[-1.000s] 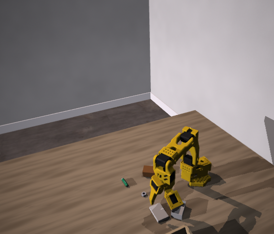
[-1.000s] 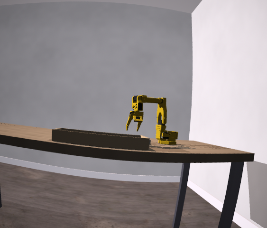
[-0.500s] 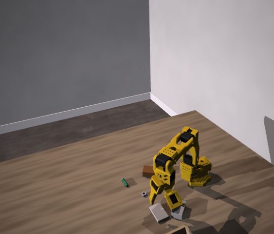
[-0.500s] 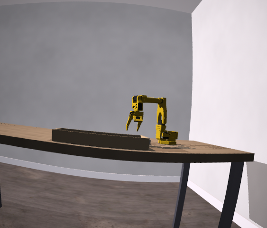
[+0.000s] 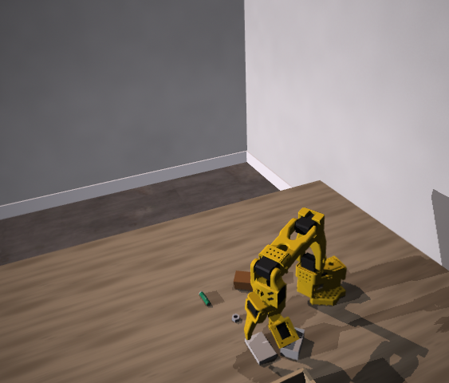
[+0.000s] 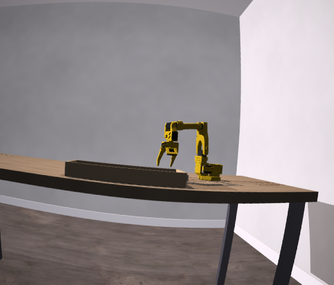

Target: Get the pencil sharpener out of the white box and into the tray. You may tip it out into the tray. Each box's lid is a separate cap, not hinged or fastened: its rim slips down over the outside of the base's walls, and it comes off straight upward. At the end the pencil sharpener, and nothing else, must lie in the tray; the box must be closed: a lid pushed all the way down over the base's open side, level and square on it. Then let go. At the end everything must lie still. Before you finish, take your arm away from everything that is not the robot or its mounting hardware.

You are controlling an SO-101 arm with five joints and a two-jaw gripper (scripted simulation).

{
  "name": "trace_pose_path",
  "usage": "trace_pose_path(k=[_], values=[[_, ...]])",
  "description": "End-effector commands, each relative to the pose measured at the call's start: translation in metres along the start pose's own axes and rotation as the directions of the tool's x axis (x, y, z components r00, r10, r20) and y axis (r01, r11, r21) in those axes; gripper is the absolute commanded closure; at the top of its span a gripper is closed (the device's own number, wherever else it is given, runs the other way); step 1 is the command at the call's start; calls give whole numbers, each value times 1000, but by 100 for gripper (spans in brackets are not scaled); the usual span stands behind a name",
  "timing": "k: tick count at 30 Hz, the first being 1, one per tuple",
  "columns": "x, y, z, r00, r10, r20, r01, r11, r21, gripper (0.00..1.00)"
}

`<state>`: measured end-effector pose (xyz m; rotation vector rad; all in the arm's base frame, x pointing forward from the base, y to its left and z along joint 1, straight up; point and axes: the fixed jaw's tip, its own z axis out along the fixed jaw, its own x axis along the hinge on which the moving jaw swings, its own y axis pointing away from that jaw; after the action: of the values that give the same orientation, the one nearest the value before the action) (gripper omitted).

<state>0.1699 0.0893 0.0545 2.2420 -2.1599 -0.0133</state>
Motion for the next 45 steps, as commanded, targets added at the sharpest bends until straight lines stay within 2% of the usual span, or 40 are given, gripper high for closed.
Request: trace_pose_path(k=[1, 12, 21, 45], values=[[0, -5, 4, 1000, 16, 14, -16, 1000, 26, 70], [0, -4, 29, 1000, 16, 14, -16, 1000, 26, 70], [0, -3, 39, 1000, 16, 14, -16, 1000, 26, 70], [1, -3, 41, 1000, 16, 14, -16, 1000, 26, 70]])
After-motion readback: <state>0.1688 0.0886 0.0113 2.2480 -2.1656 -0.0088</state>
